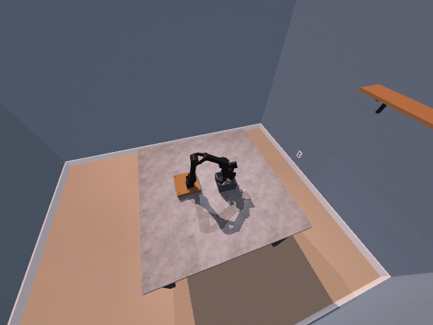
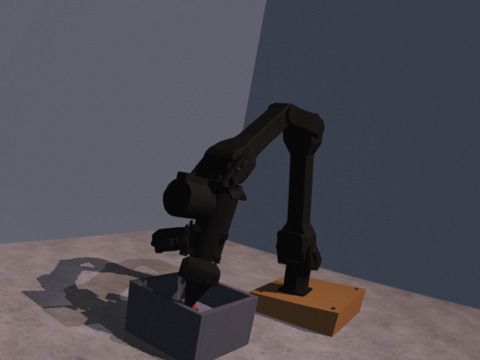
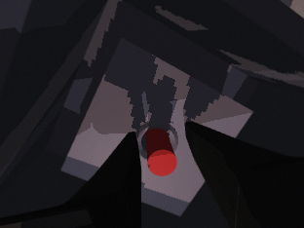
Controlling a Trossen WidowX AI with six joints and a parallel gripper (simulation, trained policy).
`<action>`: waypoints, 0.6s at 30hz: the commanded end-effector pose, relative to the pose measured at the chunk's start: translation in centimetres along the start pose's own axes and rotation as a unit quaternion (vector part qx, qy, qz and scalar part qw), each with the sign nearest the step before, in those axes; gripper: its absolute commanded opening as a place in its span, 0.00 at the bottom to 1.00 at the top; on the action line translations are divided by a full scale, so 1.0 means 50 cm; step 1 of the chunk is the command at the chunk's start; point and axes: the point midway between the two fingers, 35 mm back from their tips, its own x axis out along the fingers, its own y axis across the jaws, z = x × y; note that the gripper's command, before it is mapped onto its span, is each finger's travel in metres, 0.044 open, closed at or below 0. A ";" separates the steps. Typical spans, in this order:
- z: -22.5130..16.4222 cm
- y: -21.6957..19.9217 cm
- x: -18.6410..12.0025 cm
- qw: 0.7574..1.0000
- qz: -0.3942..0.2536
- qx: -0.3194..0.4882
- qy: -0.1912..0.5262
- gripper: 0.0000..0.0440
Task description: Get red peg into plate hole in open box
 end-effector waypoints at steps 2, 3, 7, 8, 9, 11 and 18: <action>0.018 0.017 -0.005 1.000 0.004 -0.012 -0.002 0.31; 0.022 0.021 -0.006 1.000 0.004 -0.014 -0.001 0.31; 0.035 0.033 -0.006 1.000 0.005 -0.024 0.004 0.29; 0.038 0.036 -0.006 1.000 0.005 -0.026 0.005 0.29; 0.041 0.038 -0.005 1.000 0.005 -0.028 0.006 0.28; 0.048 0.042 -0.005 0.999 0.004 -0.032 0.009 0.27; 0.070 0.053 0.002 0.999 0.000 -0.044 0.020 0.24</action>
